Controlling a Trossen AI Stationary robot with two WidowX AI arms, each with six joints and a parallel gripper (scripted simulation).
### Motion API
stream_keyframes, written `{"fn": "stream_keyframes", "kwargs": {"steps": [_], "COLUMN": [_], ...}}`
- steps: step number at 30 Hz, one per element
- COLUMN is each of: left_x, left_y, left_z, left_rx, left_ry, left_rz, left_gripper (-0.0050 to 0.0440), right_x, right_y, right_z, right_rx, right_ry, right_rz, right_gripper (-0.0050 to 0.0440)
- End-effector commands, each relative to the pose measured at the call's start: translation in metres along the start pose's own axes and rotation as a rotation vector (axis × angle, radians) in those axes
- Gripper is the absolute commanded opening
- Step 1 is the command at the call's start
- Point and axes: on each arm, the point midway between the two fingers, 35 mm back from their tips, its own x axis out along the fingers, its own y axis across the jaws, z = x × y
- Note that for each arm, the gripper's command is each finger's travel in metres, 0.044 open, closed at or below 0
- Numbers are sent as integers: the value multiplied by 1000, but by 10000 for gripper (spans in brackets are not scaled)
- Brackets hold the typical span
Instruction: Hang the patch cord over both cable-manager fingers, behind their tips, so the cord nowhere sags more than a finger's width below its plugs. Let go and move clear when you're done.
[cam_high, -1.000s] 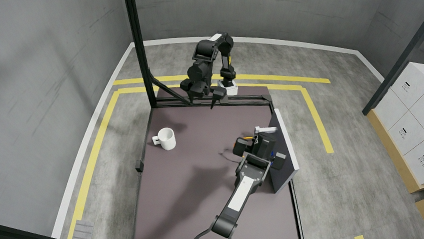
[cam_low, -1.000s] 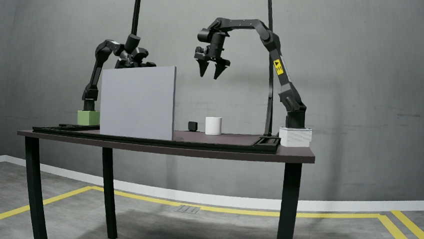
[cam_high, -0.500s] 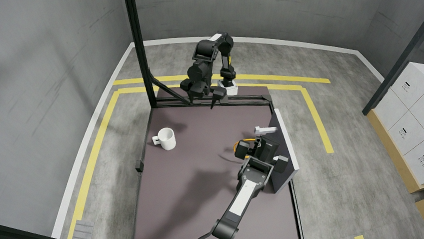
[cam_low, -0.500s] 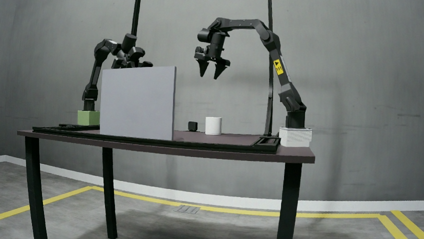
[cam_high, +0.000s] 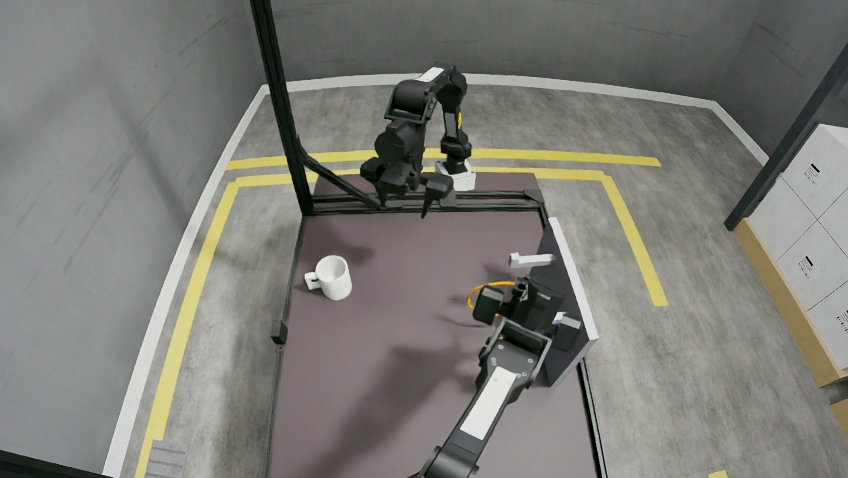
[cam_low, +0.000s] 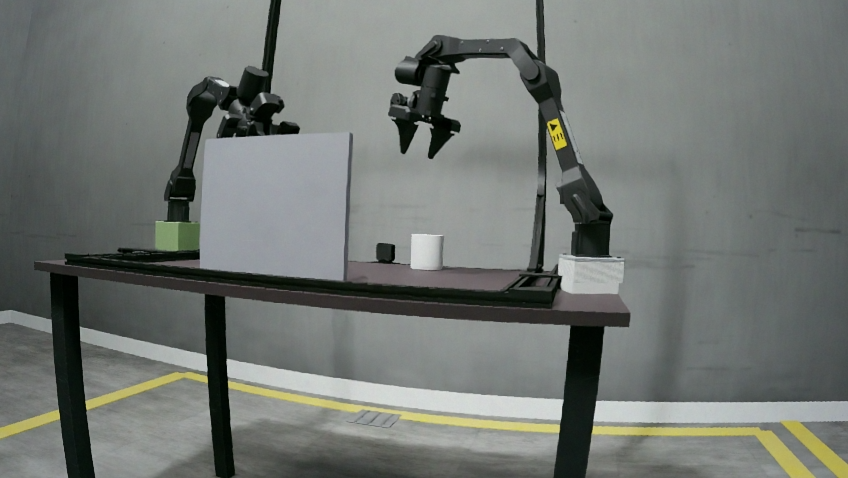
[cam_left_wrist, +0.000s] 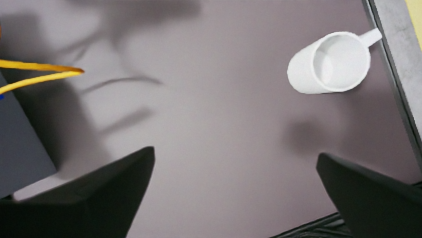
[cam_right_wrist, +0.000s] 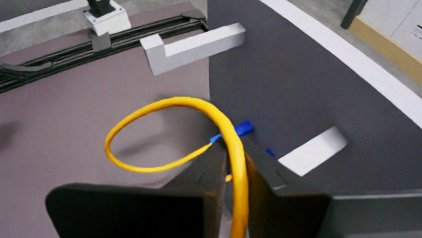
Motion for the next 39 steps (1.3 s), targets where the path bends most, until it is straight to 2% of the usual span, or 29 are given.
{"fn": "stream_keyframes", "kwargs": {"steps": [1,39], "left_x": [-8,-8], "left_y": [-1,-1], "left_z": [-1,-1], "left_rx": [1,1], "left_ry": [-17,-17], "left_rz": [-1,-1], "left_gripper": [440,440], "right_x": [-14,-17], "right_y": [-4,-13], "right_z": [11,7], "right_rx": [-7,23], "right_ry": [-32,-27], "right_rz": [-4,-9], "right_gripper": [25,25]}}
